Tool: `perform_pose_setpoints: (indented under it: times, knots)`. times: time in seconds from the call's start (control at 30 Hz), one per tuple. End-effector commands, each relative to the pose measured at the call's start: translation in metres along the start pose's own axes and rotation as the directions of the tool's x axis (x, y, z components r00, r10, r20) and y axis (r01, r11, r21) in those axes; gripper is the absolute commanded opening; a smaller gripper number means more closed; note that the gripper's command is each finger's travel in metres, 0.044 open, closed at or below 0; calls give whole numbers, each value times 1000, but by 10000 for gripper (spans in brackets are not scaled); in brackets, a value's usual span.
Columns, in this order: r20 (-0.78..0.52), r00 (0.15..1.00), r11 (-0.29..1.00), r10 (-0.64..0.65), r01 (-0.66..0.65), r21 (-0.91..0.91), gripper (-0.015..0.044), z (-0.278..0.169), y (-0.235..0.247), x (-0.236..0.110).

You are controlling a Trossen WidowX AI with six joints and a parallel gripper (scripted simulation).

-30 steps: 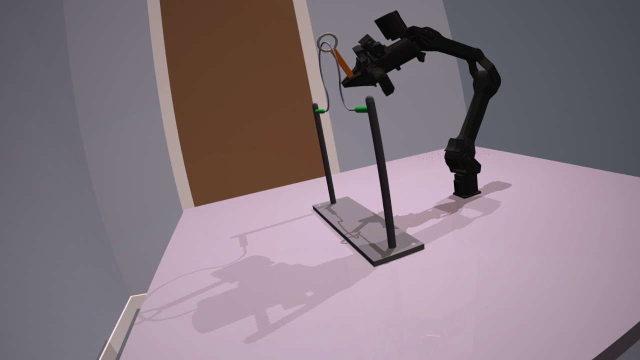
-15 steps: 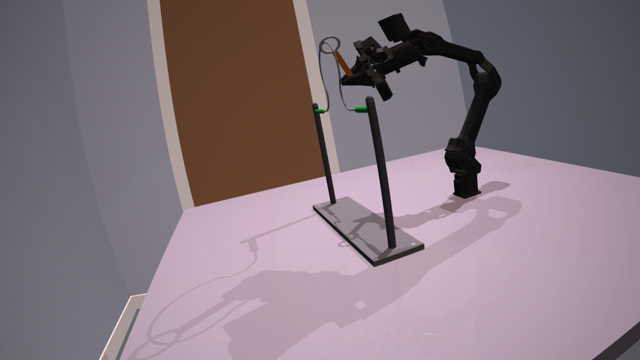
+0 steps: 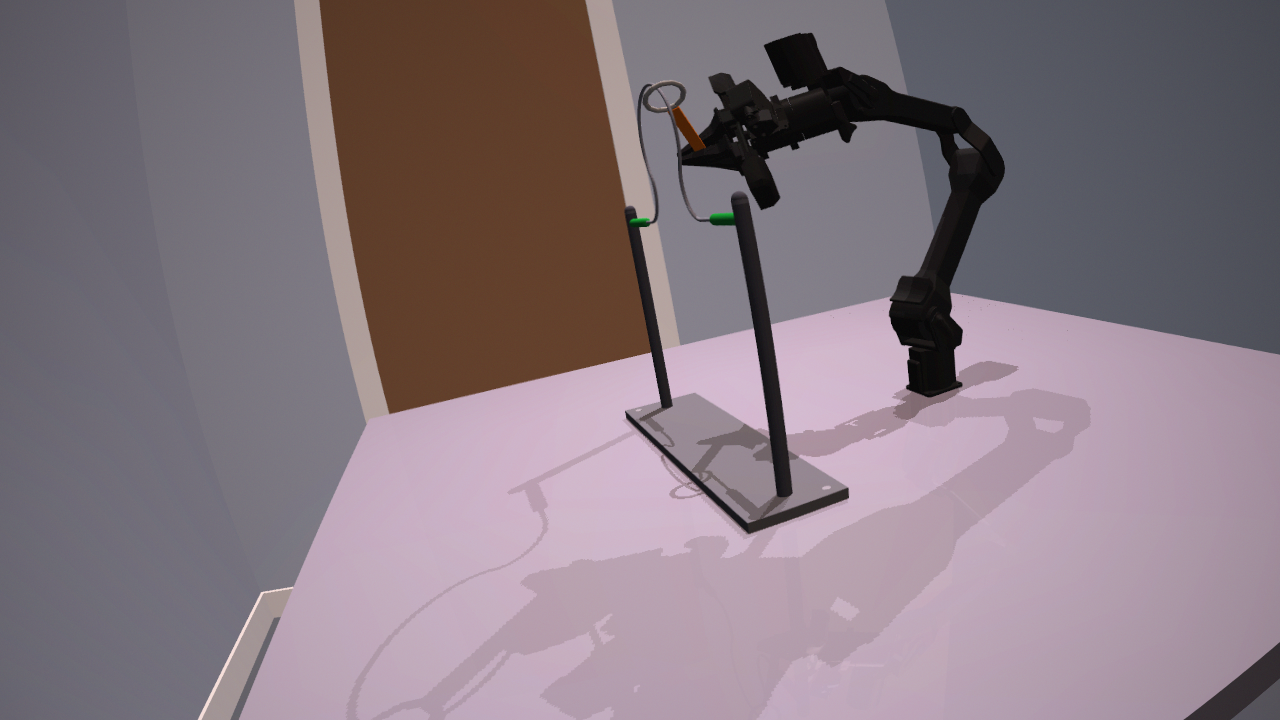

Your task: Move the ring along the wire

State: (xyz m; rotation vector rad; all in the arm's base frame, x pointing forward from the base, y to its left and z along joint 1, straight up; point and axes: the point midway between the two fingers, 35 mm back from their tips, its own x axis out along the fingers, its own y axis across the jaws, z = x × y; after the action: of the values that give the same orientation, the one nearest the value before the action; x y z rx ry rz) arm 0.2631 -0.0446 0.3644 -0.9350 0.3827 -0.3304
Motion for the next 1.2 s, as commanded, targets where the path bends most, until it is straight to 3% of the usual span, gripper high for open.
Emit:
perform_pose_setpoints:
  times: [0.0, 1.17]
  knots:
    - [3, 999, 998, -33, 33, -62, -150, -2, -1, 0]
    - [122, 961, 843, -249, 277, -461, -150, 2, -17, 0]
